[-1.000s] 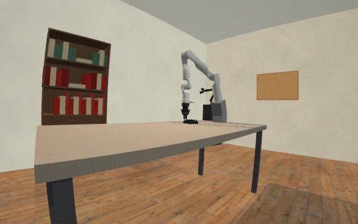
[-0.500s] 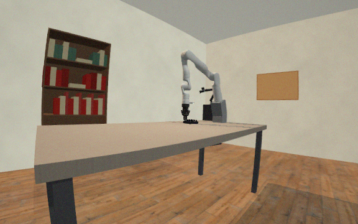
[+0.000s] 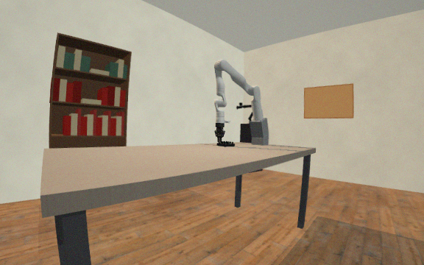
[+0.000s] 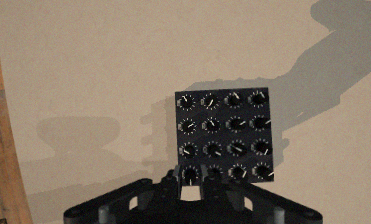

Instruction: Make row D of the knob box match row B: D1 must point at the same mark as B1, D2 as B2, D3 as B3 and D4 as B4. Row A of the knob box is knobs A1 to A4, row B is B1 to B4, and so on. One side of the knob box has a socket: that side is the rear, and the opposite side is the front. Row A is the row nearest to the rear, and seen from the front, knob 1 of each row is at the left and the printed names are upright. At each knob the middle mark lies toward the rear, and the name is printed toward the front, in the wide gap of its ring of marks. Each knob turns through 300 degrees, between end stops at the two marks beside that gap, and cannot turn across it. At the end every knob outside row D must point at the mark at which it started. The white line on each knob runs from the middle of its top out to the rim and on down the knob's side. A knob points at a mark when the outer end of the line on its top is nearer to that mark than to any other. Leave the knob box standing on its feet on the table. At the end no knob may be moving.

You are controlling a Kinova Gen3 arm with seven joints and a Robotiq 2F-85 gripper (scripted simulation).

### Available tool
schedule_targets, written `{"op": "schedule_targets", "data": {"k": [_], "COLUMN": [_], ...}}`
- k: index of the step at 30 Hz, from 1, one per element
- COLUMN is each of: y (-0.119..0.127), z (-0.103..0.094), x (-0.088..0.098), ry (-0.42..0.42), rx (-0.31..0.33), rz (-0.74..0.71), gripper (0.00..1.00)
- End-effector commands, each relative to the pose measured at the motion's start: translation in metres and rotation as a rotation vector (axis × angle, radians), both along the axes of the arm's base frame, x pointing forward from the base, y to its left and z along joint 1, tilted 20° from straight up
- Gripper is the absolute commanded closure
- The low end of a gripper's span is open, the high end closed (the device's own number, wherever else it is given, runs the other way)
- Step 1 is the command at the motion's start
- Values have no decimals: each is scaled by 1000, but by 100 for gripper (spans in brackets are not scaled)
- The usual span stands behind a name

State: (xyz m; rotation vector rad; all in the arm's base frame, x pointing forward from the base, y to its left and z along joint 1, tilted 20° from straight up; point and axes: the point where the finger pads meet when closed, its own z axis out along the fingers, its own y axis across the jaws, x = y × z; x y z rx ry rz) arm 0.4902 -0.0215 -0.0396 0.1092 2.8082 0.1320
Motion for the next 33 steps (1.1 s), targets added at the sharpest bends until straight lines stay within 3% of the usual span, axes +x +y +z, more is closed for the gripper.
{"op": "schedule_targets", "data": {"k": [1, 22, 23, 33], "y": [0, 0, 0, 0], "z": [0, 0, 0, 0], "x": [3, 3, 3, 3], "ry": [-5, -5, -5, -5], "rx": [1, 1, 1, 1], "rz": [-6, -6, -6, -6], "gripper": [81, 81, 92, 92]}}
